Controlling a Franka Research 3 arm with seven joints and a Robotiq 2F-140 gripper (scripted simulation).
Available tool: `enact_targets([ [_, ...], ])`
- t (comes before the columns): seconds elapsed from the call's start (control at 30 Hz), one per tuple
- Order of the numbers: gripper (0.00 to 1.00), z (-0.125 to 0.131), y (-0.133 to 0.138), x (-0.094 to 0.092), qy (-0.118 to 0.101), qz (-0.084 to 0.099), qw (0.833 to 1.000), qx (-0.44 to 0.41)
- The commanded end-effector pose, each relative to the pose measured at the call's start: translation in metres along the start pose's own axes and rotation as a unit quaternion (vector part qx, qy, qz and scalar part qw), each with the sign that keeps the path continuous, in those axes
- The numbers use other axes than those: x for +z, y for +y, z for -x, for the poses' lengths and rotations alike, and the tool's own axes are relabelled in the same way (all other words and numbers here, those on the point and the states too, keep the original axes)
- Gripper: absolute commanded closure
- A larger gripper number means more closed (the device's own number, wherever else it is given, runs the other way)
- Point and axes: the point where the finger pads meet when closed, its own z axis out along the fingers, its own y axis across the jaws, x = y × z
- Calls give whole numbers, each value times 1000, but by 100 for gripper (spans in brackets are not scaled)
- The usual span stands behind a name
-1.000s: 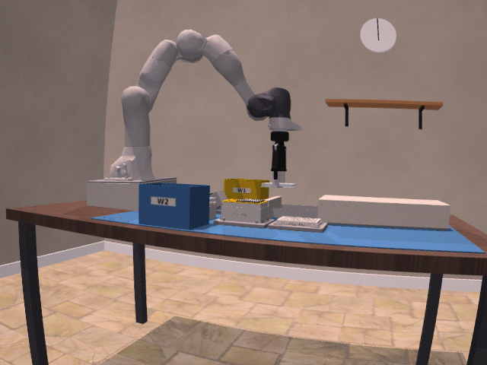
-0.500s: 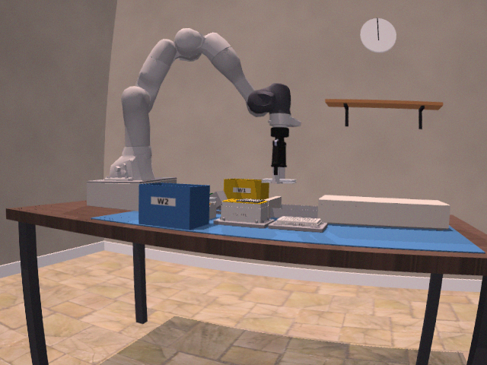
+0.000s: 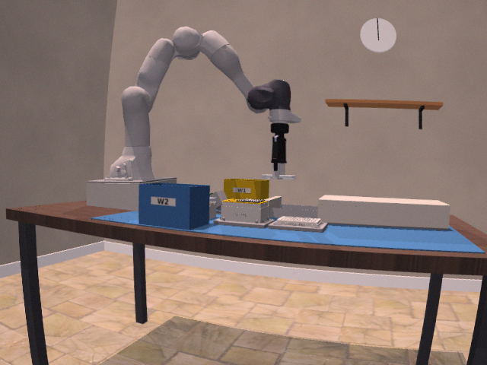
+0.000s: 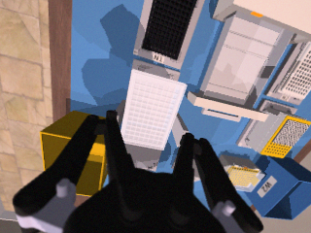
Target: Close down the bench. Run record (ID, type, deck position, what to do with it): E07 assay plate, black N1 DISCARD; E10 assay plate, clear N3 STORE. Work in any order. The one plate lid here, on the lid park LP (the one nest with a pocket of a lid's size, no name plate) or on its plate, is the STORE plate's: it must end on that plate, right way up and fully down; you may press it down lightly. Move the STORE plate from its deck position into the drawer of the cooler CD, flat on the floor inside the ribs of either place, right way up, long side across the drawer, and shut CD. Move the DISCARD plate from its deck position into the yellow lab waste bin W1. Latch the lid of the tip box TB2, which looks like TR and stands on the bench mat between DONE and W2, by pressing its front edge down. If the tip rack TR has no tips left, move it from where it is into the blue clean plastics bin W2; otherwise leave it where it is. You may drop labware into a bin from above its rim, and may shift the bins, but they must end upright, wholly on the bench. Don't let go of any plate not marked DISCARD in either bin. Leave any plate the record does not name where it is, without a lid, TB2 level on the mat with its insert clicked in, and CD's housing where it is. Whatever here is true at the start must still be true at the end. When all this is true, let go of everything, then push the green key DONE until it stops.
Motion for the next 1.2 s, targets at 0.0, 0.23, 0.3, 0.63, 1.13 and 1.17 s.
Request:
enact_targets([
  [0.0,100,2,0,-5,-2,2,1000,1],
  [0.23,100,2,0,-7,-2,2,1000,1],
  [0.3,100,2,0,-7,-2,2,1000,1],
  [0.63,100,-8,16,-7,-2,2,993,-115],
  [1.13,100,-27,46,-7,-3,1,946,-325],
  [1.17,100,-28,48,-7,-3,1,941,-338],
])
